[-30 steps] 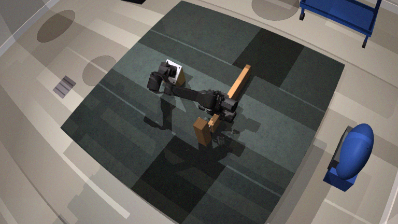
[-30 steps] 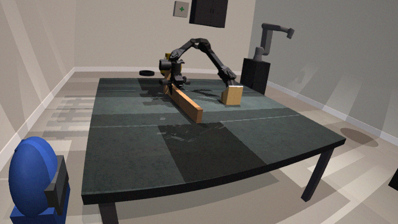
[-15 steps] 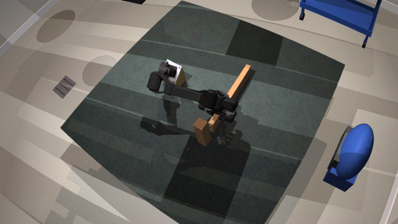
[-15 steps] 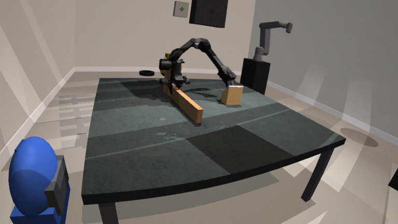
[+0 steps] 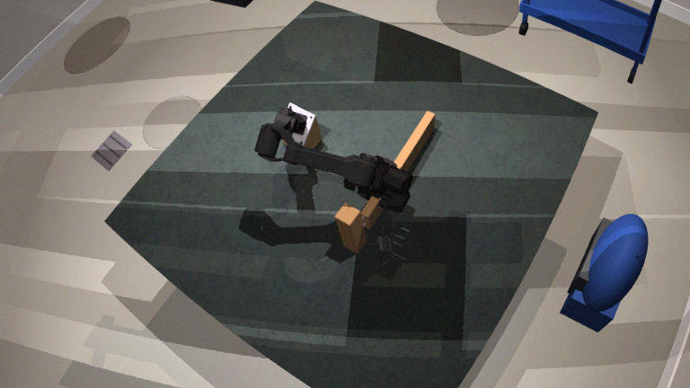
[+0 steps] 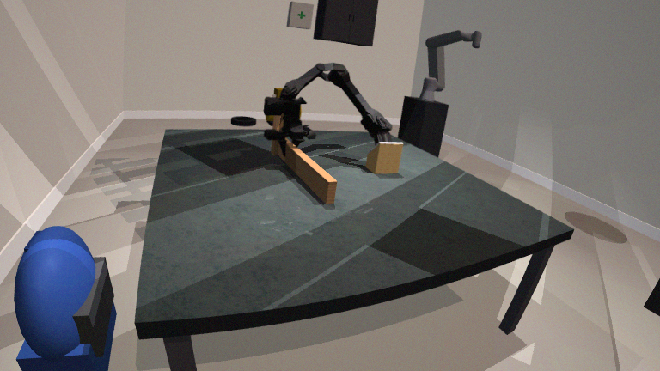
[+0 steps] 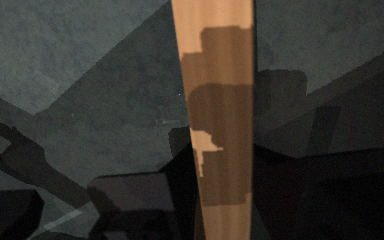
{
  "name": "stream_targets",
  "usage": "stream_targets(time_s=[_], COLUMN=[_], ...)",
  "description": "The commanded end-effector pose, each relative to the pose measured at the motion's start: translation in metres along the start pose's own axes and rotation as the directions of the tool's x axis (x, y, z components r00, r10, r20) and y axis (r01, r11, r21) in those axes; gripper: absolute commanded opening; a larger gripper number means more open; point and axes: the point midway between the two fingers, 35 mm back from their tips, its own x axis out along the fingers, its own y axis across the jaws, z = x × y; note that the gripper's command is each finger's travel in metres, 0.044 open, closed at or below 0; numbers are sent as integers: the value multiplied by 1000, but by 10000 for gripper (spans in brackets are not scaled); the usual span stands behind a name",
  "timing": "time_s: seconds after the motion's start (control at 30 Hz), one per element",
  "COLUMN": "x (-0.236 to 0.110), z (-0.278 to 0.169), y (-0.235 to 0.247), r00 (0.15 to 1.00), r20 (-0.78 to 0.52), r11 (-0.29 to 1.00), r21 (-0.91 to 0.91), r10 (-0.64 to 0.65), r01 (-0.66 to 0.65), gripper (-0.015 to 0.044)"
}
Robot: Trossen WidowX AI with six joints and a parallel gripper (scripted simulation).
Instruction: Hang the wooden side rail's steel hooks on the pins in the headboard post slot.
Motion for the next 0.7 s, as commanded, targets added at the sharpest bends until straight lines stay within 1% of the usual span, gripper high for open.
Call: stream_targets(time_s=[0.0,0.67], x=[-6,-9], z=[0,0], y=[-1,-1], r00=[1000,1000], r20=[2,2], r11=[1000,1000], r21=[-5,-5], r10=[-10,-10], r01=[10,10], gripper=[0,0])
